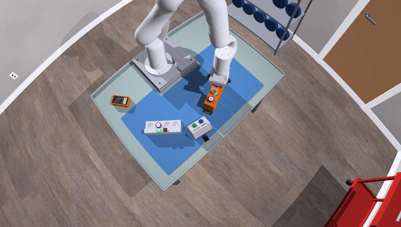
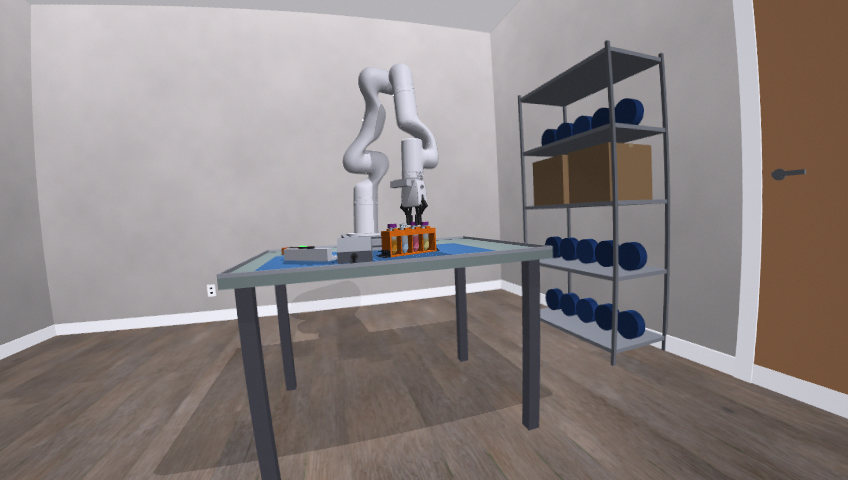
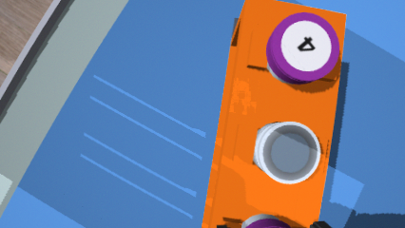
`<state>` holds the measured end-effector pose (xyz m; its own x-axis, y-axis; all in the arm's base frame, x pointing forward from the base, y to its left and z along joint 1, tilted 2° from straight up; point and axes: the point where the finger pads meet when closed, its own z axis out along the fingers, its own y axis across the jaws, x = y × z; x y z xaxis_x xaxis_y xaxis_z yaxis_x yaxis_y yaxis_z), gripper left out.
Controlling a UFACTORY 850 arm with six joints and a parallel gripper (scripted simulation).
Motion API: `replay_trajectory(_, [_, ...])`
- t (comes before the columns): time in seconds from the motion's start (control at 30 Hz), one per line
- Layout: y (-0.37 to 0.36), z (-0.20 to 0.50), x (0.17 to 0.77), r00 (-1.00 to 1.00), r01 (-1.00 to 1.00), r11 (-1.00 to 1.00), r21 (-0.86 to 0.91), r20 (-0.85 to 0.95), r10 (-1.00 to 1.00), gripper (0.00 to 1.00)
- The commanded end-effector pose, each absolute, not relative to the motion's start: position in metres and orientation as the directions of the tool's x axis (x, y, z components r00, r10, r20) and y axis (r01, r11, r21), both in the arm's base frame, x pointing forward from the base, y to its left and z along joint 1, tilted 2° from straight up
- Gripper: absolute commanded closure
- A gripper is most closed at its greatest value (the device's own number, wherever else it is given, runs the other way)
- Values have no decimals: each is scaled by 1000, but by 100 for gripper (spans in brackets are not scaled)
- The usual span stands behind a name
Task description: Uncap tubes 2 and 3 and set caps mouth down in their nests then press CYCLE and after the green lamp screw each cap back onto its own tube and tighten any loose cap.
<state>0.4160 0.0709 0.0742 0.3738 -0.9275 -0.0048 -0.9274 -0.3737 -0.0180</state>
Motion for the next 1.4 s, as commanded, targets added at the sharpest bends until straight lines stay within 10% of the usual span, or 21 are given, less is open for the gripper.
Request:
replay_trajectory(0.0, [71,75,417,513,-858,-512,-30,-25,-858,54])
replay_trajectory(0.2, [71,75,417,568,-823,-567,-32,-23,-823,54])
replay_trajectory(0.23, [71,75,417,568,-823,-567,-32,-23,-823,100])
replay_trajectory(0.7, [71,75,417,568,-823,-567,-31,-23,-823,100])
replay_trajectory(1.37, [71,74,417,4,-1000,-4,-13,-37,-999,100])
